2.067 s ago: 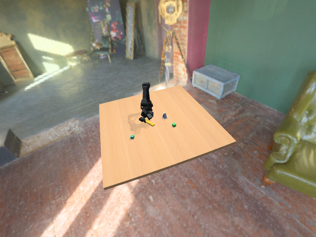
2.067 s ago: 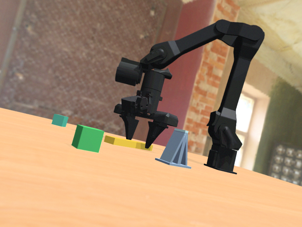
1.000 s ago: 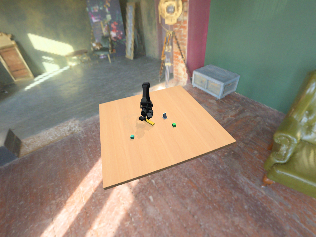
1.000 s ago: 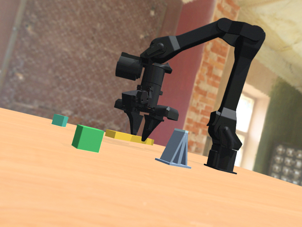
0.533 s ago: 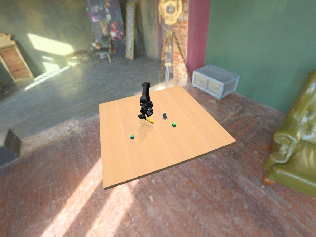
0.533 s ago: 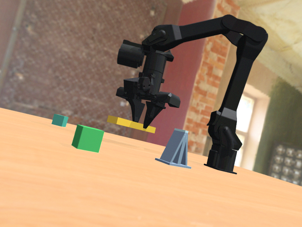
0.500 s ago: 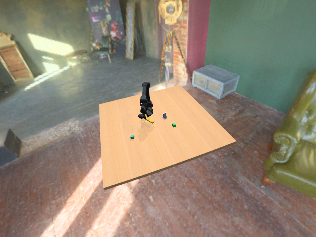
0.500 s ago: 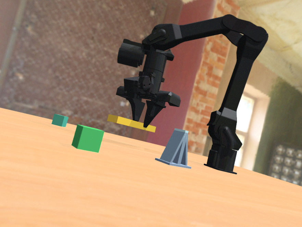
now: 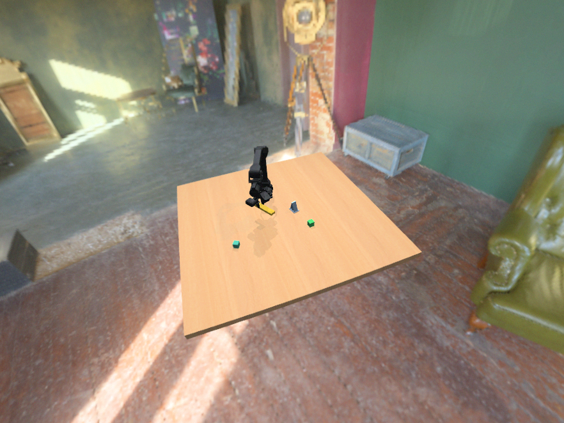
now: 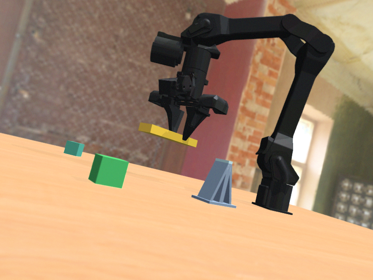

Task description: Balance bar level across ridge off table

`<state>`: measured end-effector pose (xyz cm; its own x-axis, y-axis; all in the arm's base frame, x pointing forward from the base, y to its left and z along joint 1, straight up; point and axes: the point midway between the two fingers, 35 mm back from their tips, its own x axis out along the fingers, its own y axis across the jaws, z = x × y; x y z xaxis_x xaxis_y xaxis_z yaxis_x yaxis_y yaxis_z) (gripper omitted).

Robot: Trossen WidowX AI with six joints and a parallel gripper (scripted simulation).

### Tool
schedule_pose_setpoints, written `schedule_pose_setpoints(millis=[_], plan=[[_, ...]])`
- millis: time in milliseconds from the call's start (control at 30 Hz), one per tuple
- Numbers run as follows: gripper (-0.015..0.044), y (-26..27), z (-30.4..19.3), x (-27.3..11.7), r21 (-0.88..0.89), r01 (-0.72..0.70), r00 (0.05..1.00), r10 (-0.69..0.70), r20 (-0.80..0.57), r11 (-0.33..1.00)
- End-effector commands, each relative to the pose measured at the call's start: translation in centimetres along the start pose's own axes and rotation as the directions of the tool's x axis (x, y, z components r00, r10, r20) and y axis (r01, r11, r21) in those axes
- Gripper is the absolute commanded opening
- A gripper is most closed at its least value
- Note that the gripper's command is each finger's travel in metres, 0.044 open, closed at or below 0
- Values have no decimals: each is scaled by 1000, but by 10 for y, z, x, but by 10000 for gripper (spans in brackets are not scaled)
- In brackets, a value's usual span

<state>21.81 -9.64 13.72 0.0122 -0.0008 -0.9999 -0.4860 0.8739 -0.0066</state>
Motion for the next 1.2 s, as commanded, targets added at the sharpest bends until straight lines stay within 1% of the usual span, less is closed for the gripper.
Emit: schedule_pose_setpoints(millis=[0,167,333,1167], plan=[[0,0,-1,-14,-5,11,1000,-11,3,1000],[0,3,-3,-26,-6,11,1000,-11,3,1000],[0,7,2,-28,1,10,1000,-10,3,1000],[0,85,62,-28,118,2,1000,-3,9,993]])
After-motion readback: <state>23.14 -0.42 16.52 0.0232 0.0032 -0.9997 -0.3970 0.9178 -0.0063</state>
